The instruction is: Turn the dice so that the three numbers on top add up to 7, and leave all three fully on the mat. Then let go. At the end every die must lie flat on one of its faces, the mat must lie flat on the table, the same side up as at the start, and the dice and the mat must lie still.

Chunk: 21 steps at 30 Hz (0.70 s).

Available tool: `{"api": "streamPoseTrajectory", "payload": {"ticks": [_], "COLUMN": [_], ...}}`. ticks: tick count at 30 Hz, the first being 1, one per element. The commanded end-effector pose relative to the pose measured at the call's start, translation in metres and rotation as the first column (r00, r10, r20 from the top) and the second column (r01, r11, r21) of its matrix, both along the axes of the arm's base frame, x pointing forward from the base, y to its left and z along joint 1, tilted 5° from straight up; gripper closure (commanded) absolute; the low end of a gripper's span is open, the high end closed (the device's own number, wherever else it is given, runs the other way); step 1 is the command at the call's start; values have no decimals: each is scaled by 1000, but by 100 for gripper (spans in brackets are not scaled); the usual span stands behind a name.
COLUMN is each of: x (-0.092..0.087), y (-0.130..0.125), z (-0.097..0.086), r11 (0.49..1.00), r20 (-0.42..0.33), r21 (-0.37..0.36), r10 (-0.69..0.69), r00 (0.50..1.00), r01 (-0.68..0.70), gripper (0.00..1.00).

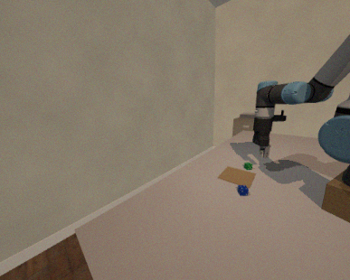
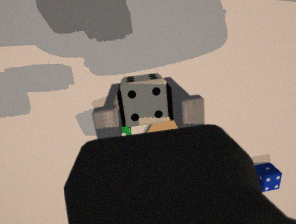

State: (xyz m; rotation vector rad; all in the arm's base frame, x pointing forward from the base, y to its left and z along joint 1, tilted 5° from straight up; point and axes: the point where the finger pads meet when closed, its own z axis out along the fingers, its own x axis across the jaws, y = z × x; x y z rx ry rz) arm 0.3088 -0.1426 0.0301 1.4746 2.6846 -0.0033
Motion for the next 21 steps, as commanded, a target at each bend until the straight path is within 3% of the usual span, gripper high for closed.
{"api": "streamPoseTrajectory", "payload": {"ticks": [1, 21], "x": [1, 0], "y": [0, 0], "z": [0, 0], "r11": [1000, 1000], "r20": [1, 25], "r21": [-1, 18], "r10": [16, 26], "r00": [1000, 999], "r01": [-16, -26], "gripper": [43, 43]}}
